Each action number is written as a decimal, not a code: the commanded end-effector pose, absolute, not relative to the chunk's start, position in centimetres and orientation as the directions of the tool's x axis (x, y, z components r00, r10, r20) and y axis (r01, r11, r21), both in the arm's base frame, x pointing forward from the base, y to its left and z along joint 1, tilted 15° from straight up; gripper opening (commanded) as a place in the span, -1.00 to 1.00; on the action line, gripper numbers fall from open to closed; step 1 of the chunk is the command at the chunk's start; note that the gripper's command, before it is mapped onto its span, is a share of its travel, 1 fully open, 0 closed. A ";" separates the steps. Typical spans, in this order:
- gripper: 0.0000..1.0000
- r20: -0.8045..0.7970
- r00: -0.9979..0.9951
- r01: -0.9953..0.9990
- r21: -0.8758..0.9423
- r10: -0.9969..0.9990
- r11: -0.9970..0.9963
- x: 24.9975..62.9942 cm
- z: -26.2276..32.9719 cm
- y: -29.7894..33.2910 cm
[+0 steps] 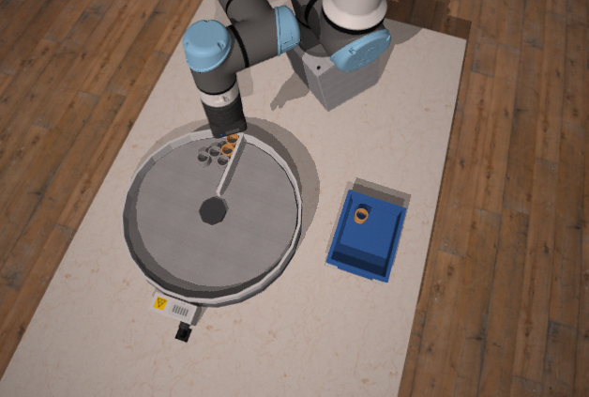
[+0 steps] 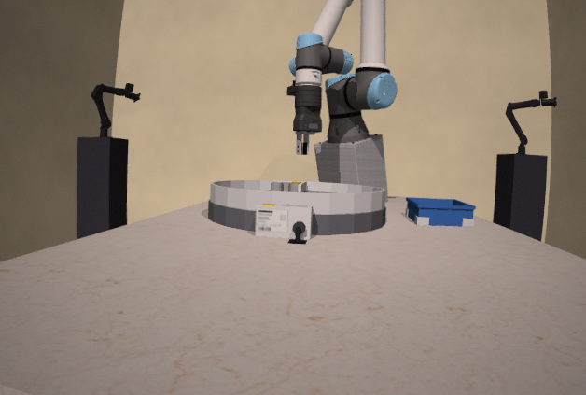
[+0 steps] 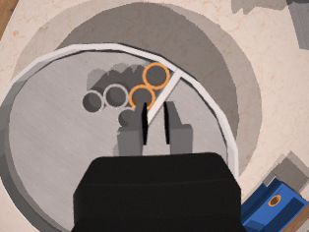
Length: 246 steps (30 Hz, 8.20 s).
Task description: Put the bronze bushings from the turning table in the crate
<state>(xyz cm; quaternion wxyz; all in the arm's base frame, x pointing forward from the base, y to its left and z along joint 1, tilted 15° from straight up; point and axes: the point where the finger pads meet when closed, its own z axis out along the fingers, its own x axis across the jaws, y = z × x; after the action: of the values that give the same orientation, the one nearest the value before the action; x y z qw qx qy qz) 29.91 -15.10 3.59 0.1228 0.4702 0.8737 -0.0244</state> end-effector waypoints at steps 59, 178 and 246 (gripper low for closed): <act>-0.21 -0.209 -0.199 0.960 0.156 0.957 0.234 28.9 -1.2 -18.1; -0.21 -0.208 -0.199 0.960 0.155 0.958 0.233 29.8 -5.7 -18.9; -1.00 -0.210 -0.199 0.960 0.155 0.957 0.233 30.0 -6.1 -19.1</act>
<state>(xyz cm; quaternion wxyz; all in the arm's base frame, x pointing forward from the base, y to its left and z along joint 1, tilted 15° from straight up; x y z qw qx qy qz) 29.94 -19.04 -6.12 0.1313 0.6192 0.7742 -0.0049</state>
